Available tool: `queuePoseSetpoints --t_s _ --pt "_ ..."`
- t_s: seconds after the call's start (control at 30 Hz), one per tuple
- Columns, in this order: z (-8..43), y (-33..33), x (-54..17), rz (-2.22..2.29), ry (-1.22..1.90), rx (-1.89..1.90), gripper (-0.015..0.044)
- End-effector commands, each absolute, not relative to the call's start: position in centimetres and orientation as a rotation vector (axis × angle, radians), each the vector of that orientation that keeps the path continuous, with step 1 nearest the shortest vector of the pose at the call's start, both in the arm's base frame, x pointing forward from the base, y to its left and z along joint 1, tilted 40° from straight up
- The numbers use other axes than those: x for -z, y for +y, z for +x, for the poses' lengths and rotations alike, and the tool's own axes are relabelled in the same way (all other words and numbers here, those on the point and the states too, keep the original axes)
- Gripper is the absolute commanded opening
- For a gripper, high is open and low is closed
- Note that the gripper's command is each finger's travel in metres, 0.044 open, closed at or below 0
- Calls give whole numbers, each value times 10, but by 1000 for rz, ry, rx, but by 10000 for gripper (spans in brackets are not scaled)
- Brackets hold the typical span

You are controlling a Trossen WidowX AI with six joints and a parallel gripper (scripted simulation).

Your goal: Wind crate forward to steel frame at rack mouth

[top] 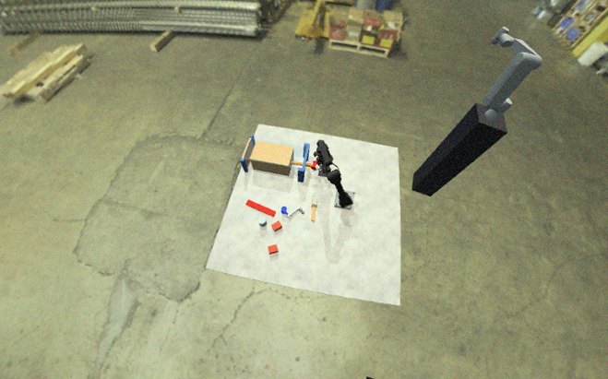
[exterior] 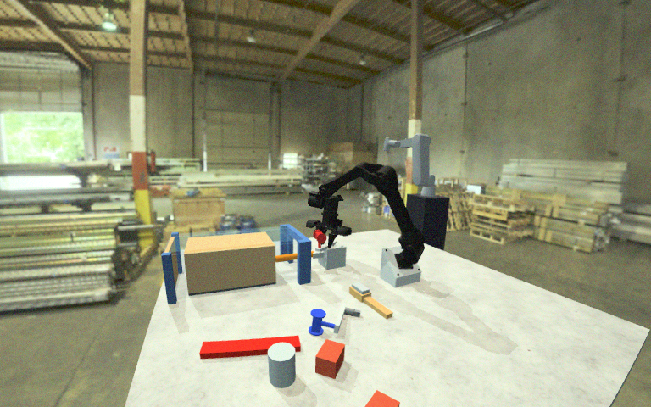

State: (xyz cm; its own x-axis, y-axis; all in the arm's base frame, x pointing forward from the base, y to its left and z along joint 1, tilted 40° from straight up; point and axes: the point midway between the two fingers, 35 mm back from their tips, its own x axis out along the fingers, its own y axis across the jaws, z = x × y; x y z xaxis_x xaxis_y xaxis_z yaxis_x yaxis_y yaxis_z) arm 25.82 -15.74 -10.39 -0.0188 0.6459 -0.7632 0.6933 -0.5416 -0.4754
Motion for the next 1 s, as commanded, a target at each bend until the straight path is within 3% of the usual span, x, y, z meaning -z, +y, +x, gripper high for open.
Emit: queuePoseSetpoints --t_s 0.0,0.97 --pt "258 -155 107 2161 1484 1657 0" --pt "259 -155 108 2192 1443 1729 0"
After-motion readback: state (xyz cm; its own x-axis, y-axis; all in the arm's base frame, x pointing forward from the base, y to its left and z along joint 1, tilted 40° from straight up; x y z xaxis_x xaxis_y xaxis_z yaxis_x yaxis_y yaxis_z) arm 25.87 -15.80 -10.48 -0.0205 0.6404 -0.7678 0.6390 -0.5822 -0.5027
